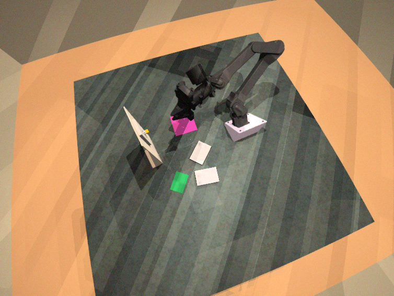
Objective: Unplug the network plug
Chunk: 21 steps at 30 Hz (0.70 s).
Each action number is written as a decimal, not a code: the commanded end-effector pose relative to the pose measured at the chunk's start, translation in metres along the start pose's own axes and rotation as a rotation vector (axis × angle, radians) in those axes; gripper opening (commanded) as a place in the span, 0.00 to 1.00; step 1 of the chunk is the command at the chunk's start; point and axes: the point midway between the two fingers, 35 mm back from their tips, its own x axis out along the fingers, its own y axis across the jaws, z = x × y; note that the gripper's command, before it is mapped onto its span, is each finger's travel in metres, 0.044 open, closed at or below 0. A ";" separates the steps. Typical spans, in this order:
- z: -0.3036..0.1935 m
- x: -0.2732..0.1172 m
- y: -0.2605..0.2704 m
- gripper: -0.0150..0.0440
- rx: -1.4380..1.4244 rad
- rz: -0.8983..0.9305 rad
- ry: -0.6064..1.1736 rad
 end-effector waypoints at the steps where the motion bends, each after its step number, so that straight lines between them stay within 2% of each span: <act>1: -0.002 0.001 -0.002 0.52 0.018 0.000 0.006; 21: 0.012 0.048 -0.001 0.52 0.018 0.002 0.005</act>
